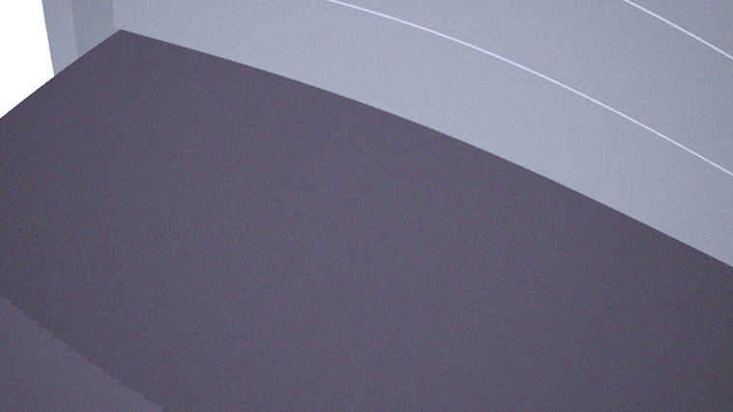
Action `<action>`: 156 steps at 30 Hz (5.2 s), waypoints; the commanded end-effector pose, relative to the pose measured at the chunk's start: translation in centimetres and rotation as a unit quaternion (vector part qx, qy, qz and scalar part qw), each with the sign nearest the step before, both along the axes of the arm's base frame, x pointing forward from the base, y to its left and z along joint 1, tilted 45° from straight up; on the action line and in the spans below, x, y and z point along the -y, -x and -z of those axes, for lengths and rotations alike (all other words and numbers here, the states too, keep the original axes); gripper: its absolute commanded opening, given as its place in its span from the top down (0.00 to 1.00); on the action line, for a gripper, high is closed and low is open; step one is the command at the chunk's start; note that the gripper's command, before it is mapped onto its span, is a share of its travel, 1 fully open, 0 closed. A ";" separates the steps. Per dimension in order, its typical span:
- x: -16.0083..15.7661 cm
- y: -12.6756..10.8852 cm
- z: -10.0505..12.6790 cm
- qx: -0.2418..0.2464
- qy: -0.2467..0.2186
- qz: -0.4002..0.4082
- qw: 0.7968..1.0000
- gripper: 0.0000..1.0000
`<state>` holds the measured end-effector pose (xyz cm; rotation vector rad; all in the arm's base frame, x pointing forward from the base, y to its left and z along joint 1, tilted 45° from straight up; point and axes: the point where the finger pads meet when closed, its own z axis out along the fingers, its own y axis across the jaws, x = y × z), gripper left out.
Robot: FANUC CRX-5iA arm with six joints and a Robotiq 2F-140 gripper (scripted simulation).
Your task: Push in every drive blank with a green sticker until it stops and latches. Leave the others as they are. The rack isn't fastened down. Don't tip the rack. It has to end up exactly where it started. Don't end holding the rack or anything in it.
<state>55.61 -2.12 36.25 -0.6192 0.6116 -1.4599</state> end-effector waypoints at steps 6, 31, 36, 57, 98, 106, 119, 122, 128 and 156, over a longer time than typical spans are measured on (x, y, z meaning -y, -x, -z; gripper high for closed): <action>0.0 -0.1 -0.1 0.000 0.000 0.000 1.000 1.00; 0.0 -0.1 -0.1 0.000 0.000 0.000 1.000 1.00; 0.0 -0.1 -0.1 0.000 0.000 0.000 1.000 1.00; 0.0 2.9 2.9 0.000 0.000 0.000 1.000 1.00; 0.2 9.3 1.2 0.000 0.000 0.000 1.000 1.00; 0.2 7.0 -1.0 0.000 0.000 0.000 1.000 1.00; 0.2 7.0 -1.0 0.000 0.000 0.000 1.000 1.00; 0.2 7.0 -1.0 0.000 0.000 0.000 1.000 1.00; 0.2 7.0 -1.0 0.000 0.000 0.000 1.000 1.00; 0.1 6.3 -1.8 0.000 0.000 0.000 1.000 1.00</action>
